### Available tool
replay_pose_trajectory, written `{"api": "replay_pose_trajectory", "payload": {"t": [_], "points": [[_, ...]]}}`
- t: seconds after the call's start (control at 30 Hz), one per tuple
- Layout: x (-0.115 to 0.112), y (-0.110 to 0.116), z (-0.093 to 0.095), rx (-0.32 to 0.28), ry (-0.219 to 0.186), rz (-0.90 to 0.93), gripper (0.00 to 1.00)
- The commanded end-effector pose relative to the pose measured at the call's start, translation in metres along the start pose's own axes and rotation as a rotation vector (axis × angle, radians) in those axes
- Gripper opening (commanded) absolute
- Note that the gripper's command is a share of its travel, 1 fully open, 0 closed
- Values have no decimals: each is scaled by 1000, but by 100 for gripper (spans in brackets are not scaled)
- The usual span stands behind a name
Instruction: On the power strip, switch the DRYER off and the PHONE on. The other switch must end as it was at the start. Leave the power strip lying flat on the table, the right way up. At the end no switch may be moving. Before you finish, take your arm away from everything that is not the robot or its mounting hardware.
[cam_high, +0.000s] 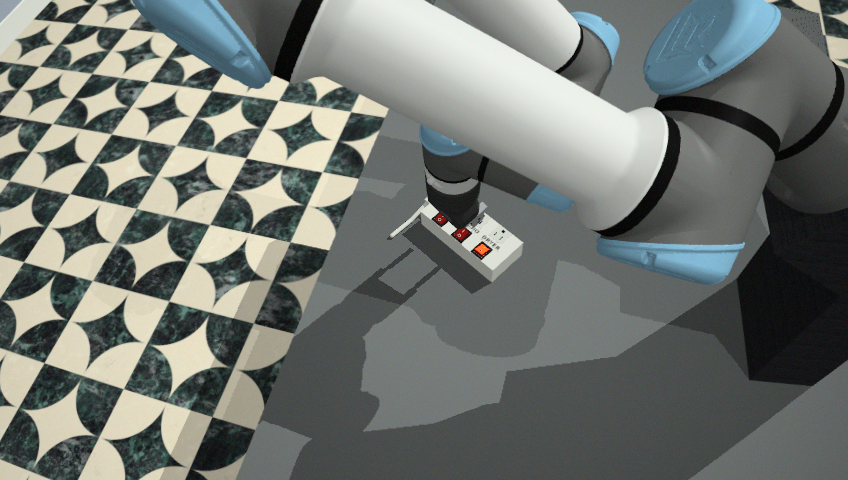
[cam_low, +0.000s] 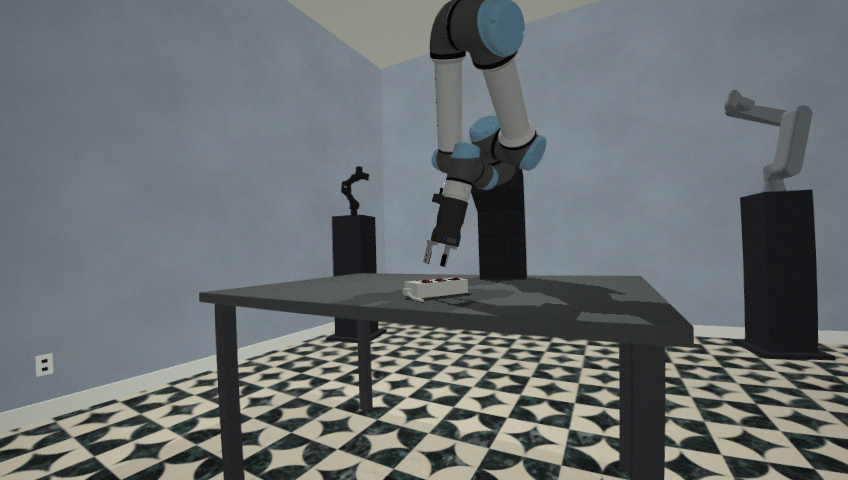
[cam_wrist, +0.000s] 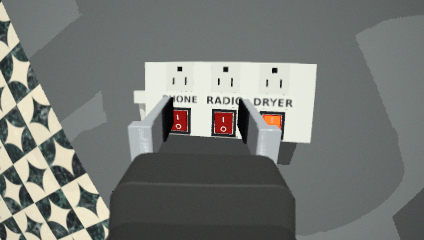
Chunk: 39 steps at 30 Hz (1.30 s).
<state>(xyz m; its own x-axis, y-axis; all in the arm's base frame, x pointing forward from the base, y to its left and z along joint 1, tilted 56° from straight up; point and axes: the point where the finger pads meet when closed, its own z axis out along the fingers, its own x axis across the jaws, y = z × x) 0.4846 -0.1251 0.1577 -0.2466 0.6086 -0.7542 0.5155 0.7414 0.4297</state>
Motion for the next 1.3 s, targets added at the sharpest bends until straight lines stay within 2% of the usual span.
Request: {"api": "replay_pose_trajectory", "payload": {"t": [0.0, 0.43, 1.27], "points": [[2, 2, 0, 2, -1, 0, 100], [11, 10, 0, 7, 1, 0, 100], [12, 11, 0, 7, 1, 0, 100]]}}
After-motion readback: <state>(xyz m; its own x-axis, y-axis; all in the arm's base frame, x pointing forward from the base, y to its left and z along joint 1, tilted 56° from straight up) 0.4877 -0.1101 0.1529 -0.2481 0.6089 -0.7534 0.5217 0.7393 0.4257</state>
